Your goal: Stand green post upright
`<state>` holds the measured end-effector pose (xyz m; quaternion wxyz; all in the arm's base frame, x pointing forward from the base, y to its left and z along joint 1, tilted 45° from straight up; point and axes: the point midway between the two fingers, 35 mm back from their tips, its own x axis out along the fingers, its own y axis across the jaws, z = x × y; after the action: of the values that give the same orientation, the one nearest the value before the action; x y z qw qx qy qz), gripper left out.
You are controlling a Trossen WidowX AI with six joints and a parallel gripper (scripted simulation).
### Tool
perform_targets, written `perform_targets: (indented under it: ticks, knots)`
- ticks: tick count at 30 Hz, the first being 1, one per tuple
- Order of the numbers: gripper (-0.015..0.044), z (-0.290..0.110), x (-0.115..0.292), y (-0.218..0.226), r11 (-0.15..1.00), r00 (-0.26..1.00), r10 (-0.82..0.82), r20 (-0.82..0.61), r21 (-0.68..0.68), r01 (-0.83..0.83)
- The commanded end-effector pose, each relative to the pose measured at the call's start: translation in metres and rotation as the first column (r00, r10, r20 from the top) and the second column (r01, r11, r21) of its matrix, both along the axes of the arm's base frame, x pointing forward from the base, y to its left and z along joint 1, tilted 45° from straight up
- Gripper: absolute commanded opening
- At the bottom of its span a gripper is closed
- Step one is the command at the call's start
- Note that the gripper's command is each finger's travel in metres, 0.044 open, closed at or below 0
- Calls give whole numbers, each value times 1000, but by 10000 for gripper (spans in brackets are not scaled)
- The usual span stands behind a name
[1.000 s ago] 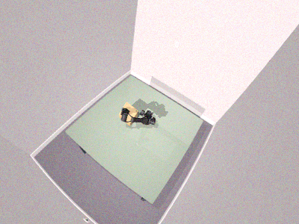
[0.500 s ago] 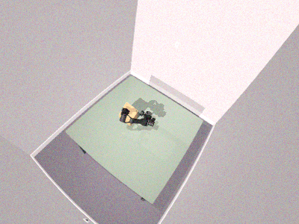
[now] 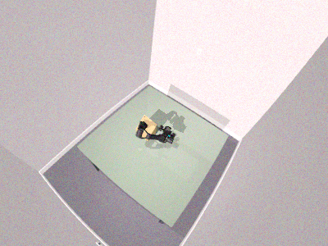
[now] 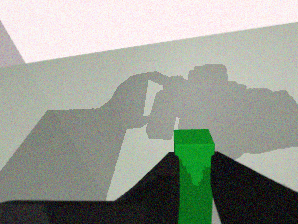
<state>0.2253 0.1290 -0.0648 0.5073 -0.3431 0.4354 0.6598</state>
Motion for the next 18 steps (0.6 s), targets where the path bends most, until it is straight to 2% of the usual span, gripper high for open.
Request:
perform_targets:
  ticks: [1,18]
  knots:
    - [22,1,-1,-1,1000,1000,-1,8,31,1]
    - [22,9,3,-3,988,998,-16,64,155,6]
